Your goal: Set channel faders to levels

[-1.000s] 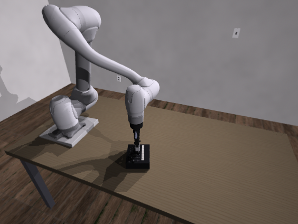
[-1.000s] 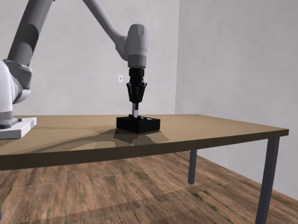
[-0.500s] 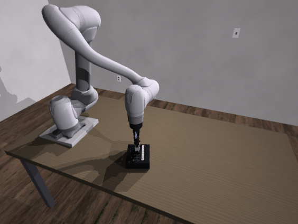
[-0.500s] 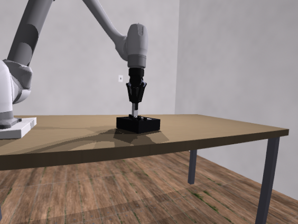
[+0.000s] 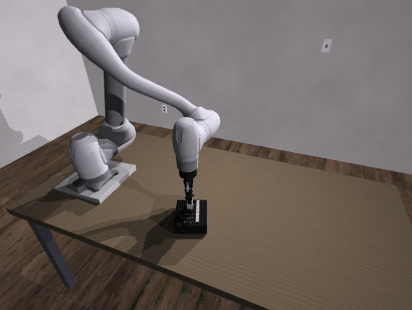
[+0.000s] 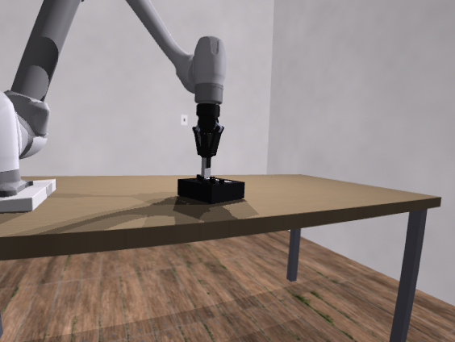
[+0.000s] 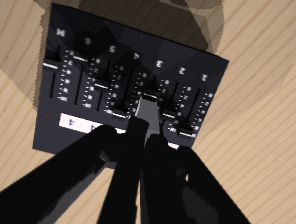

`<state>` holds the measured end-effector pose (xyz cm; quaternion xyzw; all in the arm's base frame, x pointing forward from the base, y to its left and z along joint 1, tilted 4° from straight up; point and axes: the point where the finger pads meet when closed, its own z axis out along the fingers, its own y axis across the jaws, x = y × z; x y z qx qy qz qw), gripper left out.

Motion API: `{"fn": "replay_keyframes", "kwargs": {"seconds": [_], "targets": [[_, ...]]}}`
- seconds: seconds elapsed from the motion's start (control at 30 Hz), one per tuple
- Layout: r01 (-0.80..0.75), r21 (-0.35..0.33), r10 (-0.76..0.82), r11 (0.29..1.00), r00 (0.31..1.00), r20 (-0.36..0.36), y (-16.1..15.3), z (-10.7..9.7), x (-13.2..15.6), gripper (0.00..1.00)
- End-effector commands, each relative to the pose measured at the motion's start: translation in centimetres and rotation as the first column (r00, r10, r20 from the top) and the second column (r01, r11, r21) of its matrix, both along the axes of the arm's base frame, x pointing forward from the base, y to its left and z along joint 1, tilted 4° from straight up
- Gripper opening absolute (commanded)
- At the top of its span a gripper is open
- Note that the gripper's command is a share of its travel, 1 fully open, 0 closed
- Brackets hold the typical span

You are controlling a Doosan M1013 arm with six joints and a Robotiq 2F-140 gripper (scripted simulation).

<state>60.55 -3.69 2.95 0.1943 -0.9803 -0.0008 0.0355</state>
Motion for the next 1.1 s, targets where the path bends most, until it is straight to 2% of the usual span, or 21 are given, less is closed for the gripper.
{"fn": "replay_keyframes", "kwargs": {"seconds": [0.0, 0.9, 1.07], "targets": [[0.0, 0.0, 0.0, 1.0, 1.0, 0.0, 0.0, 0.01, 0.0, 0.0], [0.0, 0.0, 0.0, 1.0, 1.0, 0.0, 0.23, -0.01, 0.55, 0.0], [0.0, 0.0, 0.0, 1.0, 1.0, 0.0, 0.24, 0.55, 0.59, 0.0]]}}
